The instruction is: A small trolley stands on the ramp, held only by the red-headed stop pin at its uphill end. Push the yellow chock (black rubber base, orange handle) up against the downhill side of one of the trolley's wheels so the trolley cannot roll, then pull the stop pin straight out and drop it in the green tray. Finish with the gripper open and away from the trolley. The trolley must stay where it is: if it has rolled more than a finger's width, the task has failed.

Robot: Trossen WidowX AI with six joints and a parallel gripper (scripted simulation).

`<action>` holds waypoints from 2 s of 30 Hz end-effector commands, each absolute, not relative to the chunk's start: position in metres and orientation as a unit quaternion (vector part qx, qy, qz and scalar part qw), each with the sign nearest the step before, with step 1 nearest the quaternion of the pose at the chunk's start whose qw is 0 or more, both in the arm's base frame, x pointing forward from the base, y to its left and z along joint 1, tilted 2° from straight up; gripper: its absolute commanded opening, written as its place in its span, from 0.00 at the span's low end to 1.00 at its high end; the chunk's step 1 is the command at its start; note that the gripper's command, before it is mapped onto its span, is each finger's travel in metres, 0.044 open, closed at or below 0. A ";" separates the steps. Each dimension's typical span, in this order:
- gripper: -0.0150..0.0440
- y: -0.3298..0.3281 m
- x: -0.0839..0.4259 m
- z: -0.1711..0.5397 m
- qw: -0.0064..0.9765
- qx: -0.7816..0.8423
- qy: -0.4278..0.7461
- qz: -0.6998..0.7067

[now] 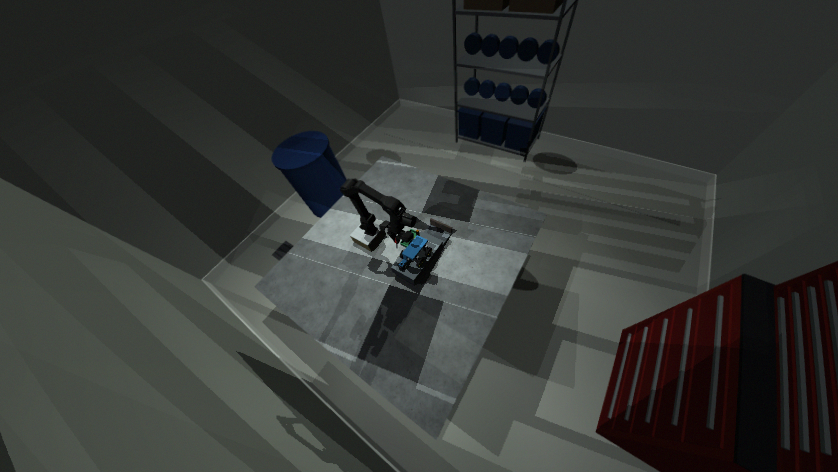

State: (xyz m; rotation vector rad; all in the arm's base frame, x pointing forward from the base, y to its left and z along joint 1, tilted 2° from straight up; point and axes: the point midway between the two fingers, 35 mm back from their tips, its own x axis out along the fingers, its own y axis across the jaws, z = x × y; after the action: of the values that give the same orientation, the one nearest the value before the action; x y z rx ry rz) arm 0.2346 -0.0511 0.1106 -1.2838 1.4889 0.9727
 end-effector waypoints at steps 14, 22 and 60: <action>0.25 0.012 0.243 0.101 0.459 -0.519 0.603 0.395; 0.25 0.042 0.246 0.097 0.460 -0.518 0.603 0.396; 0.25 0.066 0.248 0.095 0.283 -0.648 0.358 0.611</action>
State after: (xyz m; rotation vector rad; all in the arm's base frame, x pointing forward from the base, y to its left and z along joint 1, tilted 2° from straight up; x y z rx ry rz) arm 0.2476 0.0665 0.0940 -1.6763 1.0500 1.5583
